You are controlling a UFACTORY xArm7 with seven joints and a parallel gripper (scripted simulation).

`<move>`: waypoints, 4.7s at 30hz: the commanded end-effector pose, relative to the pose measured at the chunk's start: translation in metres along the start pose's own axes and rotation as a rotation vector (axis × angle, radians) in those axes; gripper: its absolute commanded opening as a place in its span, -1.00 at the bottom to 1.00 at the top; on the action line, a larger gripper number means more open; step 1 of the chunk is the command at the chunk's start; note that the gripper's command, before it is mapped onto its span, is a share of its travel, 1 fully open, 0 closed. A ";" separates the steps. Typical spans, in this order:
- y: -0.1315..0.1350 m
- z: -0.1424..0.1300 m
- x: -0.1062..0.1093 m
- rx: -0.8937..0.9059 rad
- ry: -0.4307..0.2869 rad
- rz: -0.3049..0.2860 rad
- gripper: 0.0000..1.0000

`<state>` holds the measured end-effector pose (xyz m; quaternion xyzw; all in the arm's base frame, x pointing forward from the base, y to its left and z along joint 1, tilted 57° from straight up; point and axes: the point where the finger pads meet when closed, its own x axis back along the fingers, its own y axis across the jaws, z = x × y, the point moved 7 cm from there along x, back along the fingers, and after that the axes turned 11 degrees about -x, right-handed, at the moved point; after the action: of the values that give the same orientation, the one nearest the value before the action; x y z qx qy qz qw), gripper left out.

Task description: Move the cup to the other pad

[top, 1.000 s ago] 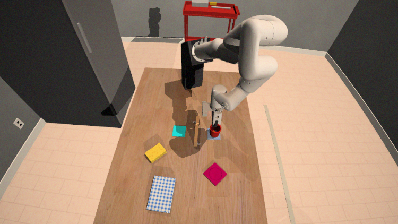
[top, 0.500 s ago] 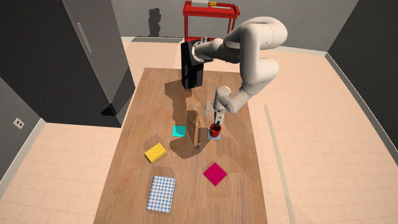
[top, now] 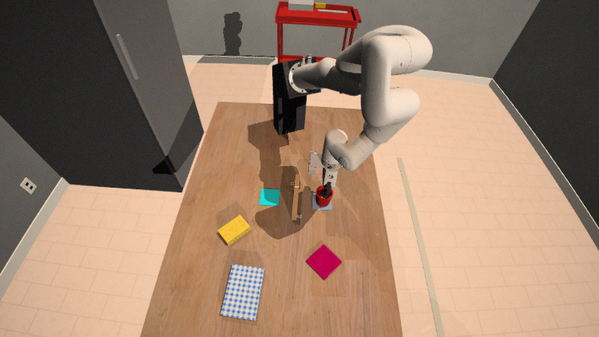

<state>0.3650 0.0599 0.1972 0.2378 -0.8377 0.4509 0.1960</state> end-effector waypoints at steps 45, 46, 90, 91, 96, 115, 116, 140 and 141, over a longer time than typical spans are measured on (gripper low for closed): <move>0.000 0.000 -0.043 0.000 0.000 0.001 1.00; -0.001 0.000 -0.047 0.000 0.000 0.001 1.00; -0.001 0.000 -0.077 0.000 0.000 0.001 0.93; -0.001 0.000 -0.077 0.000 0.000 0.001 0.92; -0.001 0.000 -0.077 0.000 0.000 0.001 0.91; -0.001 0.000 -0.077 0.000 0.000 0.001 0.83; -0.001 0.000 -0.077 0.000 0.000 0.001 0.83; -0.001 0.000 -0.077 0.000 0.000 0.001 0.73; -0.001 0.000 -0.077 0.000 0.000 0.001 0.73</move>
<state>0.4280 0.0768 0.1554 0.2378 -0.8377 0.4509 0.1958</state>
